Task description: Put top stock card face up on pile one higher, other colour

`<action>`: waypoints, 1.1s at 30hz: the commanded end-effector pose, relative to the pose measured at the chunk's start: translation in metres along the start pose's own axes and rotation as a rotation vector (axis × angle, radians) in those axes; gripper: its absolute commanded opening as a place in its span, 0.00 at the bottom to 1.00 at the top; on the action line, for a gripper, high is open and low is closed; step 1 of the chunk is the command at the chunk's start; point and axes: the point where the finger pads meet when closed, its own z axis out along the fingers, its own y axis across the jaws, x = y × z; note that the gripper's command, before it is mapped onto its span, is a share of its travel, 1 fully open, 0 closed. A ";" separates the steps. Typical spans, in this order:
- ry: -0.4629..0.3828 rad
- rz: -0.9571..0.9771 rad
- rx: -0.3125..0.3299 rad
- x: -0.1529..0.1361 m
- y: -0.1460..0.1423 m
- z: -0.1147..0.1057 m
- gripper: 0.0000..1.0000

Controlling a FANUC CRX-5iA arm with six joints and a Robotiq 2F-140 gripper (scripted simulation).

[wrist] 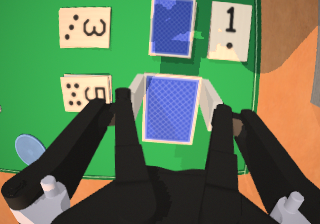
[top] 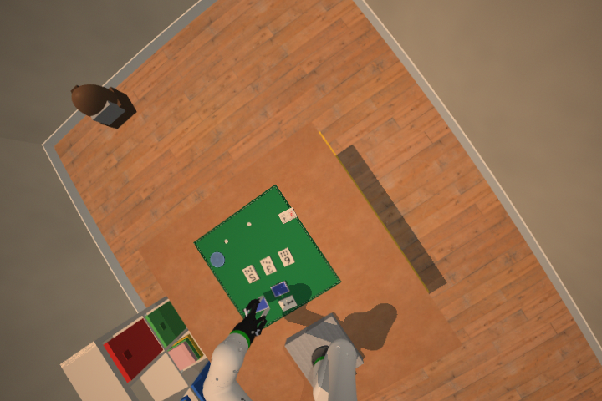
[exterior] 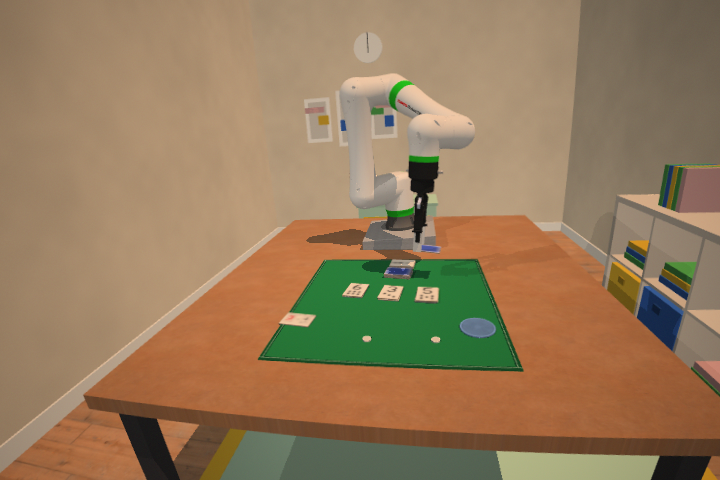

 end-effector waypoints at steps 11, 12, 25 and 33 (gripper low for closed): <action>0.200 0.000 0.001 -0.007 0.000 0.000 0.41; 0.225 0.000 0.001 -0.008 0.000 0.000 0.41; 0.532 0.000 0.001 -0.017 0.000 0.004 0.41; 0.767 0.000 0.001 -0.023 0.000 0.009 0.41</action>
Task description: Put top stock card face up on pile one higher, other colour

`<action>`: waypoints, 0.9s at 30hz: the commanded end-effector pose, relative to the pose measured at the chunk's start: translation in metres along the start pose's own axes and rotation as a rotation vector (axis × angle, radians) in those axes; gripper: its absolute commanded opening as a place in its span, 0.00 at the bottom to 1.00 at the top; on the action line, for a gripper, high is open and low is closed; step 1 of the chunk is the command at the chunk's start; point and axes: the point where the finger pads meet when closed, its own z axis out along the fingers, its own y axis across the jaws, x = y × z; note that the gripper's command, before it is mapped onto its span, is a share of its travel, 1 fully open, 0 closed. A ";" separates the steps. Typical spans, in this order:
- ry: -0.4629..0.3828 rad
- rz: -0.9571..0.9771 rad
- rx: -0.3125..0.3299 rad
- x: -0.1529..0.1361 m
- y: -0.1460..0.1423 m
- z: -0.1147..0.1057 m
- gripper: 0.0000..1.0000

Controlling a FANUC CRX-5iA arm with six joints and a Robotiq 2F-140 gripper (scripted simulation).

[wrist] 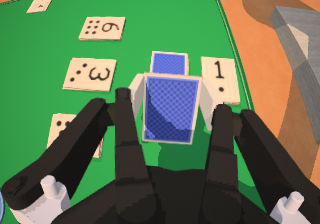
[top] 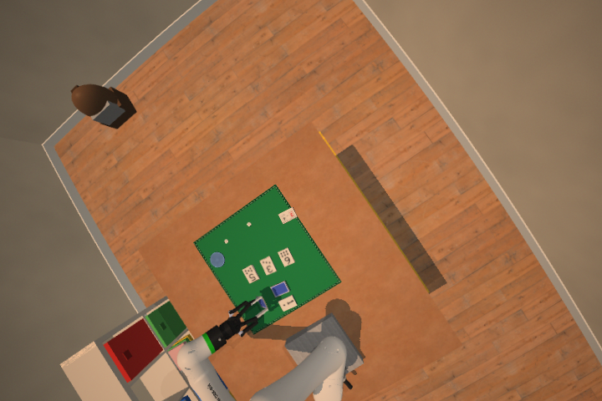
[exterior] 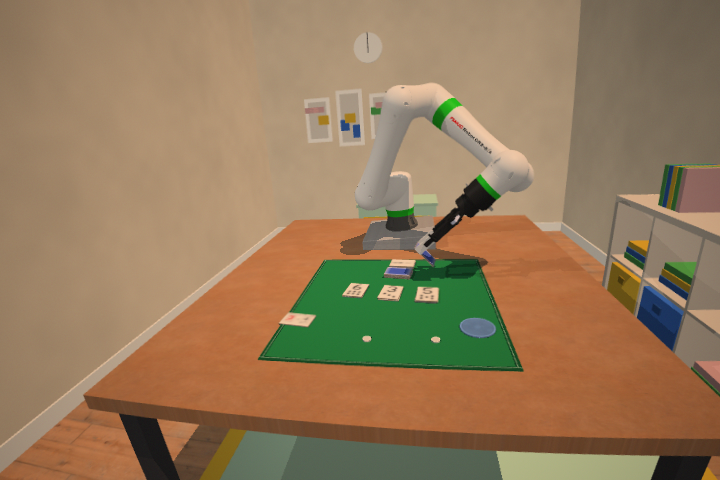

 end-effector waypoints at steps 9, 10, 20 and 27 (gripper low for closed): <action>0.232 0.000 0.000 -0.008 0.000 0.001 0.41; 0.259 0.000 0.000 -0.008 0.000 0.001 0.41; 0.497 0.000 0.000 -0.016 0.000 0.004 0.41; 0.586 0.000 0.000 -0.018 0.000 0.005 0.41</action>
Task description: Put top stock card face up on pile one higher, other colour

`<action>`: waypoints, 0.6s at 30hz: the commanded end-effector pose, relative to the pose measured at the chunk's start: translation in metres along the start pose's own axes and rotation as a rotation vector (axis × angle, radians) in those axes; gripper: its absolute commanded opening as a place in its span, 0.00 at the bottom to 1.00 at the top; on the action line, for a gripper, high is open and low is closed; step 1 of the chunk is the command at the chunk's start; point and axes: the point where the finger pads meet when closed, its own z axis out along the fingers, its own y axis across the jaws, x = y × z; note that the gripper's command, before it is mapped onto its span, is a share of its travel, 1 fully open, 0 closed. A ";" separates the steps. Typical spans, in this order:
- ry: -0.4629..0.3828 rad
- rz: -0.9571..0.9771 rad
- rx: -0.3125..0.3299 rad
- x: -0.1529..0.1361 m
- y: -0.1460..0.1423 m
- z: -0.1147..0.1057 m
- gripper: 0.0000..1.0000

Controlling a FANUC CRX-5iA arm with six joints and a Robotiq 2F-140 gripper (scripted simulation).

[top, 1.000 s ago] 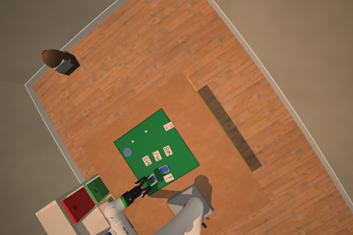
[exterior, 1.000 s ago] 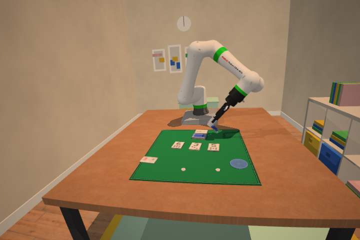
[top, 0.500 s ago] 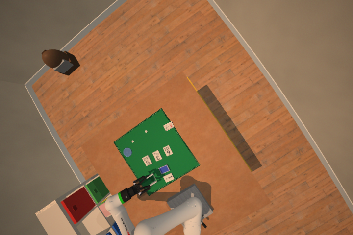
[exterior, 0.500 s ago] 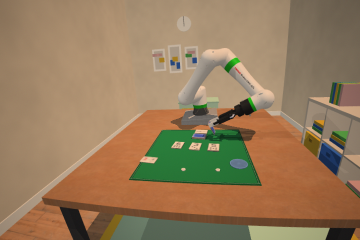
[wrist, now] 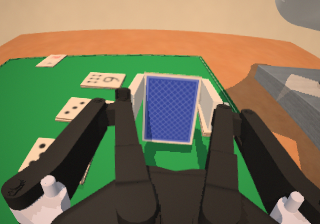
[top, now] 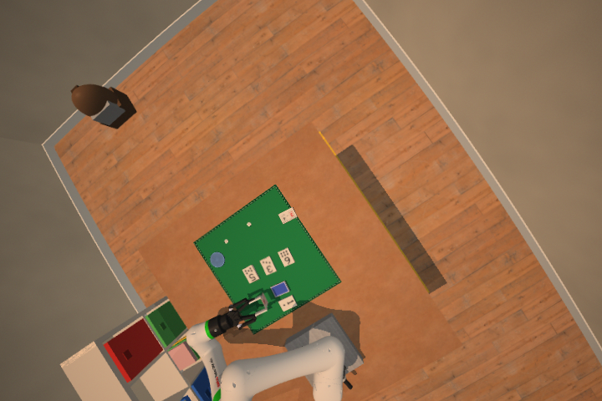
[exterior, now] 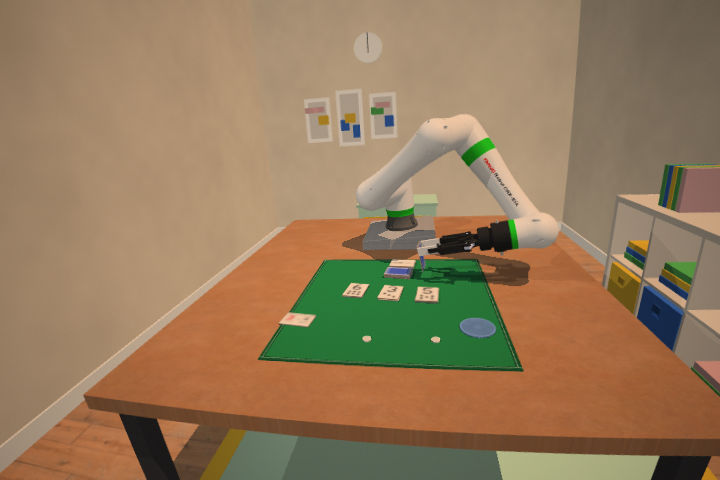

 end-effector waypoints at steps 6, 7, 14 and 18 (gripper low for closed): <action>0.093 0.000 -0.001 -0.003 0.000 0.000 0.41; 0.102 0.000 -0.001 -0.003 0.000 0.000 0.41; 0.133 0.000 0.000 -0.004 0.000 0.000 0.41; 0.143 0.000 0.000 -0.005 0.000 0.000 0.41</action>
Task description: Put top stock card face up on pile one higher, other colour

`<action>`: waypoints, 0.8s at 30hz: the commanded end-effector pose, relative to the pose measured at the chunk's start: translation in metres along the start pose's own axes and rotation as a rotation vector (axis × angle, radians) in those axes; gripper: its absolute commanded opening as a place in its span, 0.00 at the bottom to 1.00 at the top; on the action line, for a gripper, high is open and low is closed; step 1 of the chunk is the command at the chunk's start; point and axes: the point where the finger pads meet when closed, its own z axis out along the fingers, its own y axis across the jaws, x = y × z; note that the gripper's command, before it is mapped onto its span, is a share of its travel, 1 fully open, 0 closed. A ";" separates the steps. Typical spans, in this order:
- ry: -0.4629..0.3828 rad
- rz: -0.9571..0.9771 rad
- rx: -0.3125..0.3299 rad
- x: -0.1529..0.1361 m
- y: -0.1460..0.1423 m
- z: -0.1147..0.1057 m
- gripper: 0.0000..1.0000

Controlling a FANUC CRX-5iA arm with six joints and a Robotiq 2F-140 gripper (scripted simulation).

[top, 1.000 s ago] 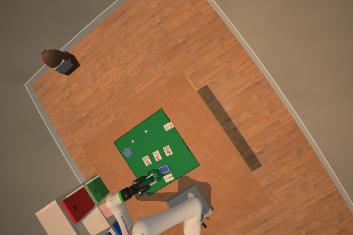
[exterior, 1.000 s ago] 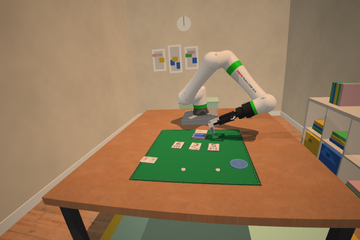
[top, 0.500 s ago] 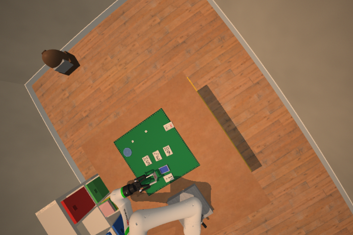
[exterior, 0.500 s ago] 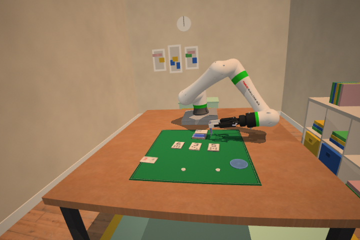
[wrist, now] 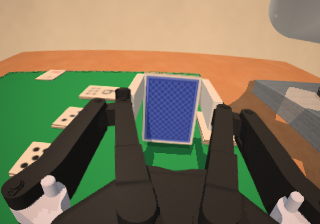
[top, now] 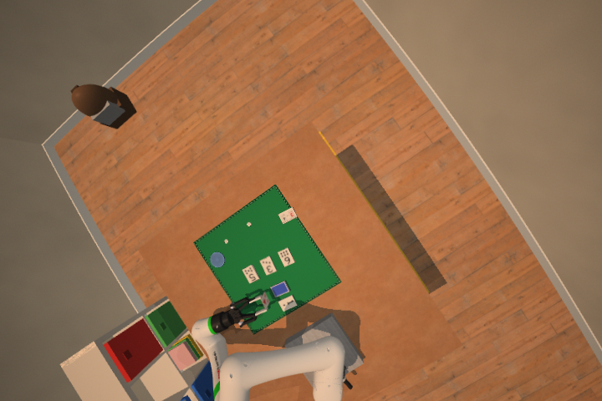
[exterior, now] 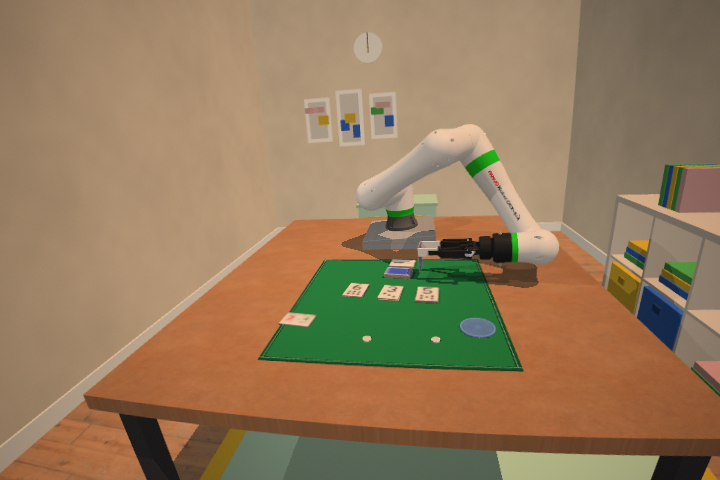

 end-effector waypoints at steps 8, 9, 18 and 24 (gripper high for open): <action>0.004 0.000 0.000 0.000 0.000 0.000 0.41; 0.004 0.000 0.000 0.000 0.000 0.000 0.41; 0.004 0.000 0.000 0.000 0.000 0.000 0.41; 0.004 0.000 0.000 0.000 0.000 0.000 0.42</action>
